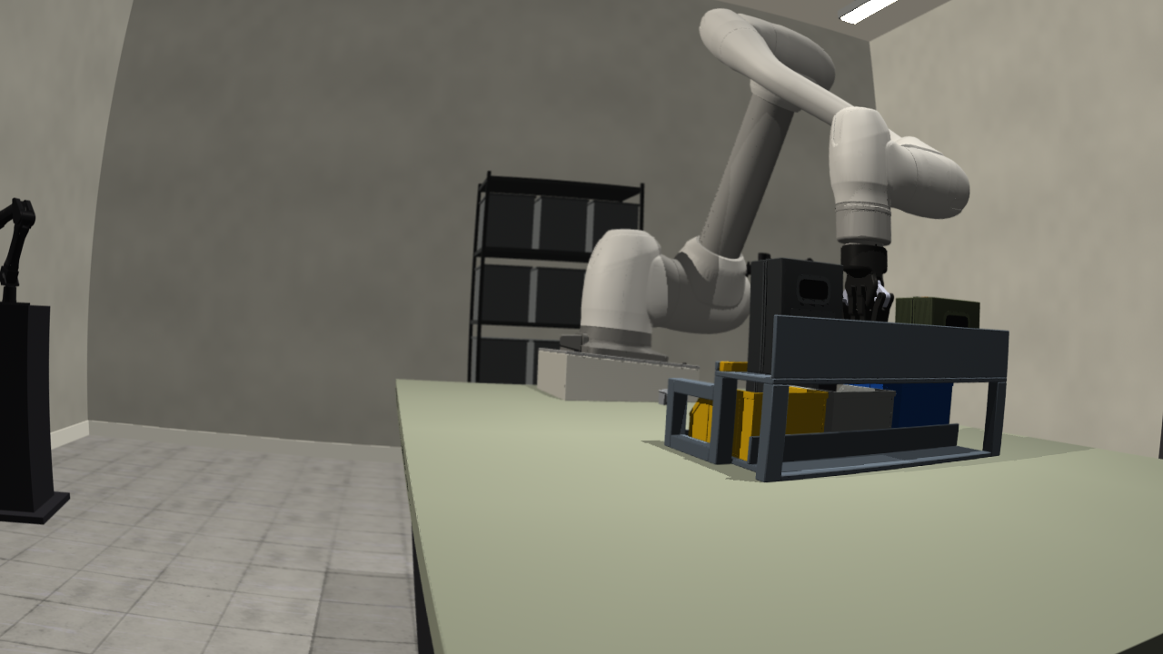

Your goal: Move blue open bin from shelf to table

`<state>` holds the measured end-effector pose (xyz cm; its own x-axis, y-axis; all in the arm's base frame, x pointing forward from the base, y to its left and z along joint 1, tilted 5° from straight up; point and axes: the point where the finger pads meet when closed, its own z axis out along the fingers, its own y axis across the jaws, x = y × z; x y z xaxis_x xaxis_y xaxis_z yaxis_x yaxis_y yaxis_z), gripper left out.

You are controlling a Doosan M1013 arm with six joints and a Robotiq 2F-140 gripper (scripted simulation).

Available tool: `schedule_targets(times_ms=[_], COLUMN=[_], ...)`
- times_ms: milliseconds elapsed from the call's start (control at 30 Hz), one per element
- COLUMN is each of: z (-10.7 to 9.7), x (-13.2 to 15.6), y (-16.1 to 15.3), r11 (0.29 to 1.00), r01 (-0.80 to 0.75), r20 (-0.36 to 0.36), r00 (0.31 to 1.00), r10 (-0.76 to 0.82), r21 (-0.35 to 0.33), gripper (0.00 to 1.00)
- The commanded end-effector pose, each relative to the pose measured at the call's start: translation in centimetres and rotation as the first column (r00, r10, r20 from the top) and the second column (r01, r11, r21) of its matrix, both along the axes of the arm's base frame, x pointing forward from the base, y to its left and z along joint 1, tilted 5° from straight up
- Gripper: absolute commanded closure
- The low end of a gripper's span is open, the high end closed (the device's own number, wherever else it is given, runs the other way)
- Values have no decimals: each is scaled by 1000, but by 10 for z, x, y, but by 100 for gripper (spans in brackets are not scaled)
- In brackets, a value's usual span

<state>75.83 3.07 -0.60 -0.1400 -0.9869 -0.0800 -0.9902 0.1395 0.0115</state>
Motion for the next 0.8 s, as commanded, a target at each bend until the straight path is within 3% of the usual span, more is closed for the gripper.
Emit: schedule_targets(times_ms=[0,200,767], z=[1,12,12], x=[0,1,1], y=[0,-1,-1], r11=[1000,1000,1000], r01=[0,0,0], r20=[1,1,1], r00=[1000,1000,1000], r10=[0,0,0], r21=[0,0,0], gripper=[100,100,100])
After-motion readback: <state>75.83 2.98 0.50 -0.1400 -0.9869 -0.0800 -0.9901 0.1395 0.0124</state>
